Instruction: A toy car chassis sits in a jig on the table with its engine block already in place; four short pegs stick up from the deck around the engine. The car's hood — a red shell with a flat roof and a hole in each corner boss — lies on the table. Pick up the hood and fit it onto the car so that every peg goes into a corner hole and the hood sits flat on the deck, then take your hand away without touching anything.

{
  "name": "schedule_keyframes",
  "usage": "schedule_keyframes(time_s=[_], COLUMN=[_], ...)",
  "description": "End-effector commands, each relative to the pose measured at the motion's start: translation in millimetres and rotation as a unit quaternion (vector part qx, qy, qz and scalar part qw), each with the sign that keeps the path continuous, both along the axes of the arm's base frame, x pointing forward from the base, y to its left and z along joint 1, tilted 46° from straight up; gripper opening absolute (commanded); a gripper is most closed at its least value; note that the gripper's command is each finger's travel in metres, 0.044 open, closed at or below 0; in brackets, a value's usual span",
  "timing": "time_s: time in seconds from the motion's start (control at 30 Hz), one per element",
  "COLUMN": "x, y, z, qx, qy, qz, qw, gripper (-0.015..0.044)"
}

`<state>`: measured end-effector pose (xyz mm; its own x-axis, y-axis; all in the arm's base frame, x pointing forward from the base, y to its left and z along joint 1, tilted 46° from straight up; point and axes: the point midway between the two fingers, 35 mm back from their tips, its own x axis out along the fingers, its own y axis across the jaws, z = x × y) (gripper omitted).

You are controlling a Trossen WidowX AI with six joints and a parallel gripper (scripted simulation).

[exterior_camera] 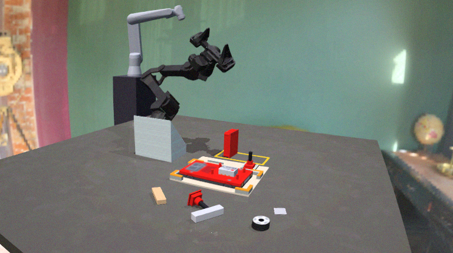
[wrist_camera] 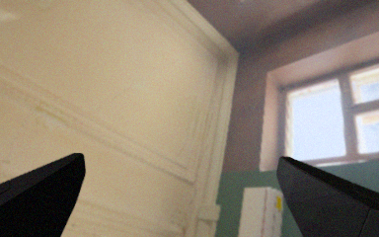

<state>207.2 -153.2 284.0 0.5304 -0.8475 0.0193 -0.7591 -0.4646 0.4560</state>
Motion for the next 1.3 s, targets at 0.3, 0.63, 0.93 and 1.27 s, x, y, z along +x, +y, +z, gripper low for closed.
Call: schedule_keyframes(time_s=[0.3, 0.63, 0.93, 1.27], x=[54, 94, 107, 107], y=[20, 56, 91, 121], z=[-29, -79, -115, -139], qx=[-0.170, -0.384, -0.535, -0.639], qy=[0.373, 0.627, 0.636, 0.536], qz=[0.144, 0.343, 0.479, 0.549], qw=[0.901, 0.585, 0.282, 0.057], gripper=[0.0178, 0.0000, 0.0000, 0.0000])
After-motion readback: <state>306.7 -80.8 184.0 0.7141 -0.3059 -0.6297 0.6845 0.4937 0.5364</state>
